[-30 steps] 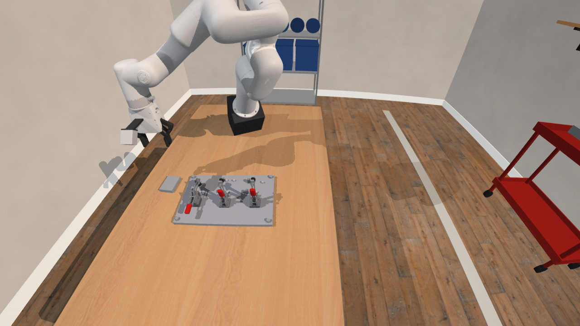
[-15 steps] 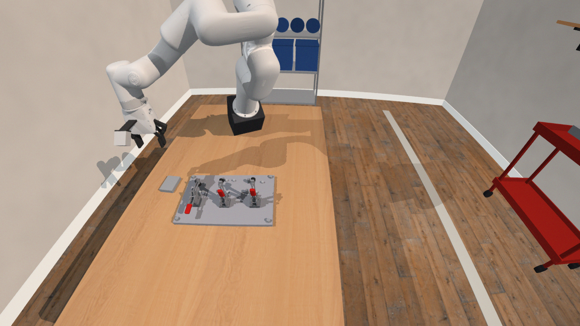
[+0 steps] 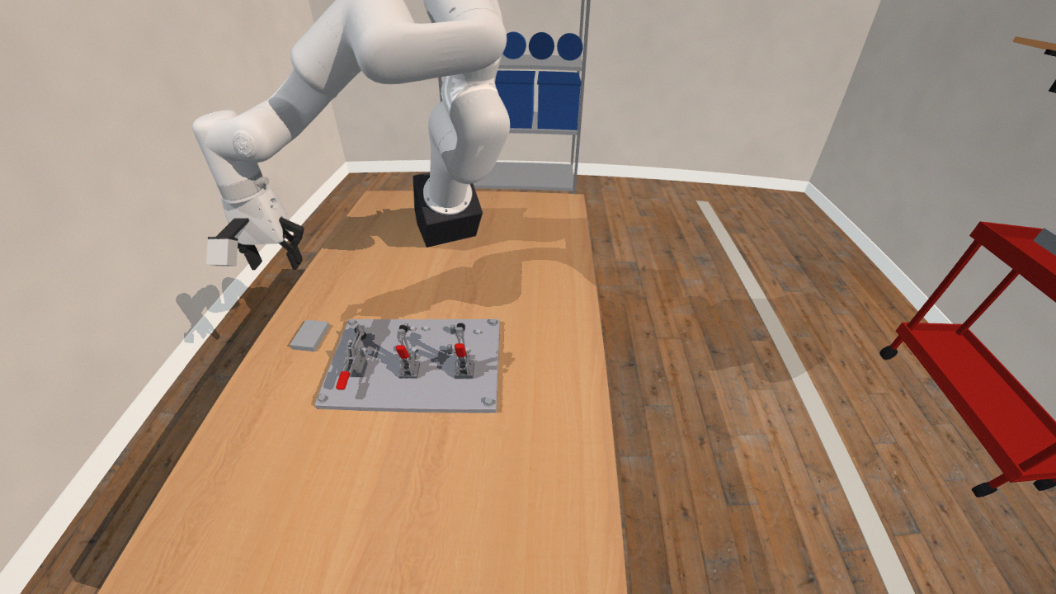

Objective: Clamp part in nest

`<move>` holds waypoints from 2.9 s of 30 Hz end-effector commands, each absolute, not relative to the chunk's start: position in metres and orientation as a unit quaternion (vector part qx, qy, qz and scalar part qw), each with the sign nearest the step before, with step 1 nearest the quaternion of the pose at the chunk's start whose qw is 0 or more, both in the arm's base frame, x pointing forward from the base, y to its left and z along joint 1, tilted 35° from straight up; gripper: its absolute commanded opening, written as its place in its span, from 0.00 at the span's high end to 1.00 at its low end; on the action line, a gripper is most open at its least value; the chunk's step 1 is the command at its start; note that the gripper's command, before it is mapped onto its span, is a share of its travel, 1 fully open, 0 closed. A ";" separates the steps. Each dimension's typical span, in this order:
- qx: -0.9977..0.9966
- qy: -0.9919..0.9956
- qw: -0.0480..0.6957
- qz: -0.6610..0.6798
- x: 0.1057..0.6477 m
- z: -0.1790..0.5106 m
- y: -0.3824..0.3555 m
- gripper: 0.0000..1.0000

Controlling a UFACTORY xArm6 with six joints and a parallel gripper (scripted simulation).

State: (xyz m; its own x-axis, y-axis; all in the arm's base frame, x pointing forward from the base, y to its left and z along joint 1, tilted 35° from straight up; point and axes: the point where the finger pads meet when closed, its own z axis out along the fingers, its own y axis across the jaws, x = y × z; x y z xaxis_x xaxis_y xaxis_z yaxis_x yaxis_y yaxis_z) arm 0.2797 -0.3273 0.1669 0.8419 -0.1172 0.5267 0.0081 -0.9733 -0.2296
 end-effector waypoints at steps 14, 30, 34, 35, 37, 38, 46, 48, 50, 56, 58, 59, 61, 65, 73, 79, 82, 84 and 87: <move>-0.951 0.071 0.123 -0.275 0.280 0.168 -0.329 0.00; -0.951 0.071 0.123 -0.275 0.280 0.168 -0.329 0.00; -0.951 0.071 0.123 -0.275 0.280 0.168 -0.329 0.00; -0.951 0.071 0.123 -0.275 0.280 0.168 -0.329 0.00; -0.951 0.071 0.123 -0.275 0.280 0.168 -0.329 0.00; -0.951 0.071 0.123 -0.275 0.280 0.168 -0.329 0.00; -0.951 0.071 0.123 -0.275 0.280 0.168 -0.329 0.00; -0.951 0.071 0.123 -0.275 0.280 0.168 -0.329 0.00; -0.951 0.071 0.123 -0.275 0.280 0.168 -0.329 0.00; -0.951 0.071 0.123 -0.275 0.281 0.167 -0.329 0.00; -0.951 0.071 0.123 -0.275 0.282 0.166 -0.329 0.00; -0.951 0.071 0.123 -0.275 0.283 0.165 -0.329 0.00; -0.951 0.071 0.123 -0.275 0.284 0.162 -0.328 0.00; -0.951 0.071 0.123 -0.275 0.290 0.154 -0.326 0.00; -0.951 0.071 0.123 -0.275 0.302 0.136 -0.322 0.00; -0.951 0.071 0.123 -0.275 0.319 0.110 -0.316 0.00; -0.951 0.071 0.123 -0.275 0.328 0.097 -0.312 0.00; -0.951 0.071 0.123 -0.275 0.333 0.089 -0.310 0.00; -0.951 0.071 0.123 -0.275 0.338 0.080 -0.309 0.00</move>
State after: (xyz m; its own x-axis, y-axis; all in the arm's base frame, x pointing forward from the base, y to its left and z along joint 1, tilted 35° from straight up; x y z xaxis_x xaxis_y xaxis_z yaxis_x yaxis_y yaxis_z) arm 0.3253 -0.3089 0.0954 0.8425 -0.2025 0.4992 -0.0669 -0.9588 -0.2761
